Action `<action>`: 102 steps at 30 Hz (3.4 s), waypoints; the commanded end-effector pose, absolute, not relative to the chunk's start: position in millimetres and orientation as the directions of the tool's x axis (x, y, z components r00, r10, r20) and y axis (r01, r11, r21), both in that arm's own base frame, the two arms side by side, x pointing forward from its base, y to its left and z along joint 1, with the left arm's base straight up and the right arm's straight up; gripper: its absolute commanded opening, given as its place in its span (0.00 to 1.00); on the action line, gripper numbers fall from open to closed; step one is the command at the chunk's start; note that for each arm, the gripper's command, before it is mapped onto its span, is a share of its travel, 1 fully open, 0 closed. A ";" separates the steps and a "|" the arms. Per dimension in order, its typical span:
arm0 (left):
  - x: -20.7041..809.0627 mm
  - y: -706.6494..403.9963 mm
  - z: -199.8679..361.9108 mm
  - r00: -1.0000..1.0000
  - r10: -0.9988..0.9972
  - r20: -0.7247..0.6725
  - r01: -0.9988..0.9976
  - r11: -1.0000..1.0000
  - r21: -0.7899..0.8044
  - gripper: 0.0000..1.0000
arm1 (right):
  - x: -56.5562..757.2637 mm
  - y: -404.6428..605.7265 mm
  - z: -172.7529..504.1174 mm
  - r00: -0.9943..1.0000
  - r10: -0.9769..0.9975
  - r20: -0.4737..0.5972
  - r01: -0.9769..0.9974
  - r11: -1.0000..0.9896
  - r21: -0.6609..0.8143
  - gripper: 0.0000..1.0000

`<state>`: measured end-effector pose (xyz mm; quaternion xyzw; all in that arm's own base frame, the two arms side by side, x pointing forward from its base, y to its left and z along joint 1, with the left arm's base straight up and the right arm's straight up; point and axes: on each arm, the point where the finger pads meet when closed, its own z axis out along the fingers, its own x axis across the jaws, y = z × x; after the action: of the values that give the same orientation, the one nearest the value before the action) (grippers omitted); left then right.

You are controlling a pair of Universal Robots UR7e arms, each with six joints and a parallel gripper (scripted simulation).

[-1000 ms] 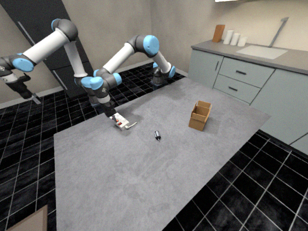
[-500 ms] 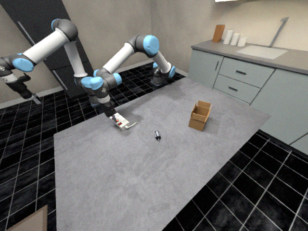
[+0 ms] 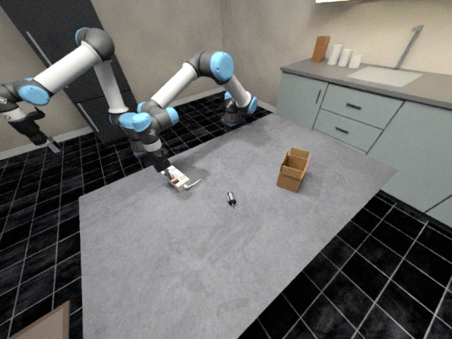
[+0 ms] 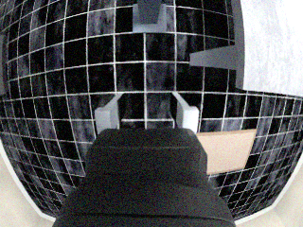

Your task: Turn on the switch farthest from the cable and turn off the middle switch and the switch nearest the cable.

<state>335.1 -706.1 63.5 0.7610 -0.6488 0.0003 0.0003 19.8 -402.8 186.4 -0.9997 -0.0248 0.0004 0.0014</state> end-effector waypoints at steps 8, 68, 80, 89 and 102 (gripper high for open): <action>335.3 -706.6 64.5 0.158 -0.987 0.004 -0.987 -0.158 0.000 0.00 | 20.1 -403.5 187.0 0.999 0.050 0.000 0.050 -0.999 0.000 1.00; 335.2 -706.6 94.5 0.158 -0.987 0.004 -0.987 -0.158 0.000 0.00 | 20.1 -403.5 187.0 0.999 0.050 0.000 0.050 -0.999 0.000 1.00; 335.2 -706.6 102.4 0.158 -0.987 0.004 -0.987 -0.158 0.000 0.00 | 20.1 -403.5 187.0 0.999 0.050 0.000 0.050 -0.999 0.000 1.00; 335.2 -706.6 102.4 0.158 -0.987 0.004 -0.987 -0.158 0.000 0.00 | 20.1 -403.5 187.0 0.999 0.050 0.000 0.050 -0.999 0.000 1.00; 335.2 -706.6 113.2 0.158 -0.987 0.004 -0.987 -0.158 0.000 1.00 | 20.1 -403.5 187.0 0.999 0.050 0.000 0.050 -0.999 0.000 1.00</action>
<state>335.0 -705.8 103.9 0.7610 -0.6488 -0.0001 -0.0001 19.8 -402.8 186.4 -0.9997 -0.0248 0.0004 0.0014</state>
